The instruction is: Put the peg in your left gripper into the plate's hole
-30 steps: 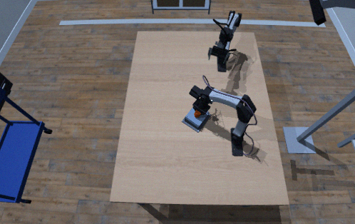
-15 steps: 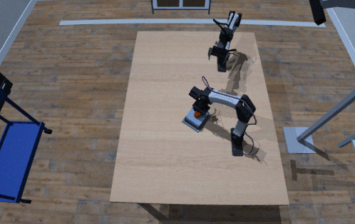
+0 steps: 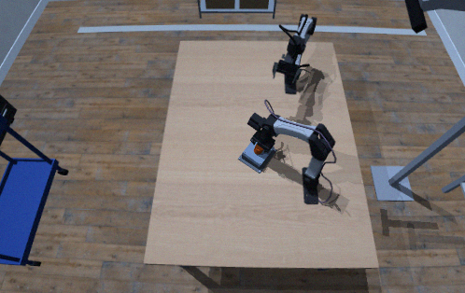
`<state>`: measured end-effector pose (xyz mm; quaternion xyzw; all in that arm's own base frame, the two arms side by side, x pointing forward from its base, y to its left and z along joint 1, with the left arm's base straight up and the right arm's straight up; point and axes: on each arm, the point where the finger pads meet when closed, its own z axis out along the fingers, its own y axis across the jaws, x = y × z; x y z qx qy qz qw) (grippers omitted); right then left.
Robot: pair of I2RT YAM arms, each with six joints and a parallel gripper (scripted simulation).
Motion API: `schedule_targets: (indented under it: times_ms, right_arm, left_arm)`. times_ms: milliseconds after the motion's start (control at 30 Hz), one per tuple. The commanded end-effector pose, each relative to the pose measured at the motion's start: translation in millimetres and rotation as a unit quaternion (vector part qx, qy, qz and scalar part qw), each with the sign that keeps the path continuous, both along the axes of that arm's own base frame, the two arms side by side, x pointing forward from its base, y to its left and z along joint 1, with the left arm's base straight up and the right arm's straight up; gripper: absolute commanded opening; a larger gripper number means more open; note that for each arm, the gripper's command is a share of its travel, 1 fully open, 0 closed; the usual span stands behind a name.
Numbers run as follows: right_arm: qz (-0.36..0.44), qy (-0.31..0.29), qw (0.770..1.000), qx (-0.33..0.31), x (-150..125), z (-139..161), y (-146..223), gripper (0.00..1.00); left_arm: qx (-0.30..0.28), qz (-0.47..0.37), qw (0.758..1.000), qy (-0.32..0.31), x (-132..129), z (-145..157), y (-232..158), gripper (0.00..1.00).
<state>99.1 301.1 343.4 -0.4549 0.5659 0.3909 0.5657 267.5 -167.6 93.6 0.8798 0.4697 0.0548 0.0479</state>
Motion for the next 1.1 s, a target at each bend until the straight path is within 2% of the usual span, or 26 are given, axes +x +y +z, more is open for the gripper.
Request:
schedule_targets:
  times_ms: [0,167,267,400,1067]
  right_arm:
    - [-0.004,-0.007,1.0,0.014,0.6,12.1,-2.6,1.0]
    - [-0.004,-0.007,1.0,0.014,0.6,12.1,-2.6,1.0]
    - [-0.004,-0.007,1.0,0.014,0.6,12.1,-2.6,1.0]
    - [-0.004,-0.007,1.0,0.014,0.6,12.1,-2.6,1.0]
    - [-0.004,-0.007,1.0,0.014,0.6,12.1,-2.6,1.0]
  left_arm:
    - [-0.019,0.003,0.999,-0.036,2.1,37.7,-2.7,0.71]
    - [-0.022,0.003,0.999,-0.042,2.3,50.6,-3.7,0.71]
    - [-0.014,0.001,1.0,-0.021,-0.1,52.2,-3.4,0.71]
    - [-0.008,0.0,1.0,-0.005,-2.9,45.2,-1.4,0.71]
    - [-0.009,-0.001,1.0,-0.008,-1.7,45.0,-1.8,0.71]
